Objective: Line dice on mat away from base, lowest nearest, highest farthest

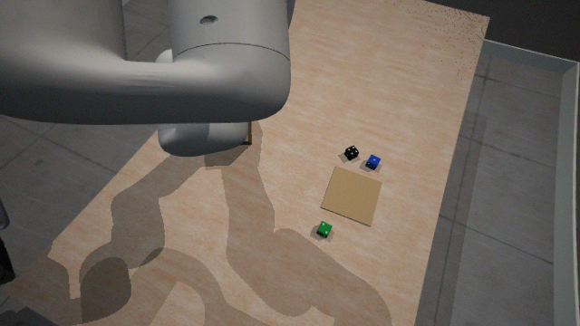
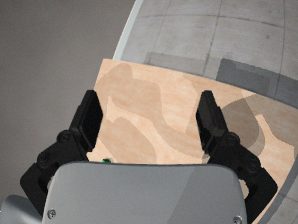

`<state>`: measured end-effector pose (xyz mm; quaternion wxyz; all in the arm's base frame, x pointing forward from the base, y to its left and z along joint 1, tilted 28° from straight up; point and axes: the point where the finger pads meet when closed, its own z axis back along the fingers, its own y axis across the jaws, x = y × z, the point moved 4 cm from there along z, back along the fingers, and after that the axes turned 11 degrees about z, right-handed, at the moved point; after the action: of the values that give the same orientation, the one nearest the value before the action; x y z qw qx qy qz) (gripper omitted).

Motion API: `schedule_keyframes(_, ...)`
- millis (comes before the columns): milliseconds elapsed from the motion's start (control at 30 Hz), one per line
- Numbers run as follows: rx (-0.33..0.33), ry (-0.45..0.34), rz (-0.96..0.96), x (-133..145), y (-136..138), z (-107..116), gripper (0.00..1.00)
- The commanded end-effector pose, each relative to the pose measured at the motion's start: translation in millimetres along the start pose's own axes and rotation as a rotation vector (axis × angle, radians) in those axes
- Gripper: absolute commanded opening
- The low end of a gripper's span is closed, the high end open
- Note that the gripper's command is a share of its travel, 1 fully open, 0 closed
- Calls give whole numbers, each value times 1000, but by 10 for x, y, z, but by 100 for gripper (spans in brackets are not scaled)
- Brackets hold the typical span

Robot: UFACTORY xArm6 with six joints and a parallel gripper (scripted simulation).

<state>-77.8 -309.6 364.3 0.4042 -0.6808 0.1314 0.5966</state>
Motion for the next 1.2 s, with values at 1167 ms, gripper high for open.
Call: schedule_keyframes(1167,-247,-369,281,824,-378,-549,100)
